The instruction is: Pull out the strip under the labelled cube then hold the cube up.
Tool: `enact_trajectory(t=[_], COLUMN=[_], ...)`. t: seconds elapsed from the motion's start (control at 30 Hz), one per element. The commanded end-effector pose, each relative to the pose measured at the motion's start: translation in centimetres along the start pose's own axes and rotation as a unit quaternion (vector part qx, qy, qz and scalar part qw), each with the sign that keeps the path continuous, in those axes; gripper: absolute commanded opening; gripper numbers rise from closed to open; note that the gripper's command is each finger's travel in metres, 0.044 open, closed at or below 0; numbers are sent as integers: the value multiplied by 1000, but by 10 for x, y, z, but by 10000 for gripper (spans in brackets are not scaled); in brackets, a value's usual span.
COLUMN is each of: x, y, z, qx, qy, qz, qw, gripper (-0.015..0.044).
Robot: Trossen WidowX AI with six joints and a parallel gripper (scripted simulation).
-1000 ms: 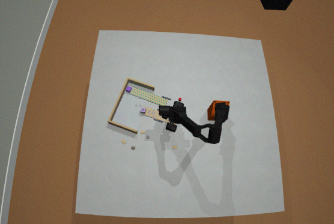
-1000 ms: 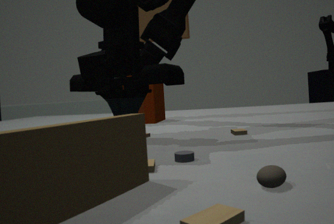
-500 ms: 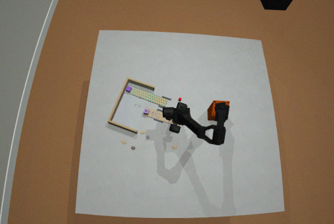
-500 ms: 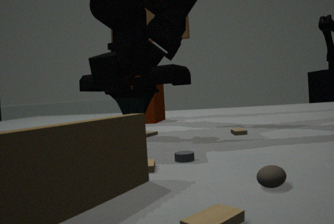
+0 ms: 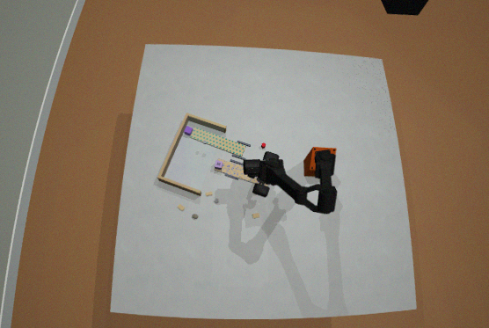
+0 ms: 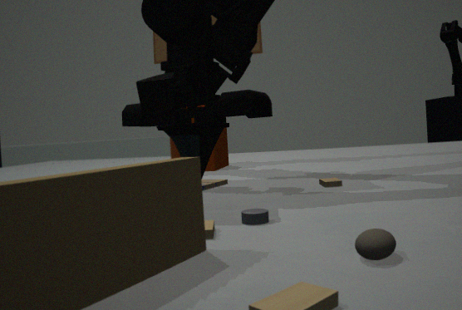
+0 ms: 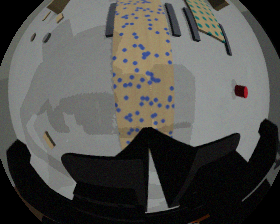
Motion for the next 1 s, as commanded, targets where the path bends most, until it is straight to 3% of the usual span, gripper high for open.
enact_trajectory(t=[0.0, 0.97], x=[4, 4], y=[-3, -5], z=[-14, -27], qx=[3, 4], qy=[13, 14], qz=[-5, -5], qw=[1000, 1000], gripper=[0, 0])
Point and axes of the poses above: the point midway between the two fingers, 35 mm back from their tips, its own x axis out along the fingers, its own y axis across the jaws, z = x × y, the point moved 2 cm from there along -x, back along the fingers, and after that the axes turned 7 degrees about x, right-handed, at the moved point
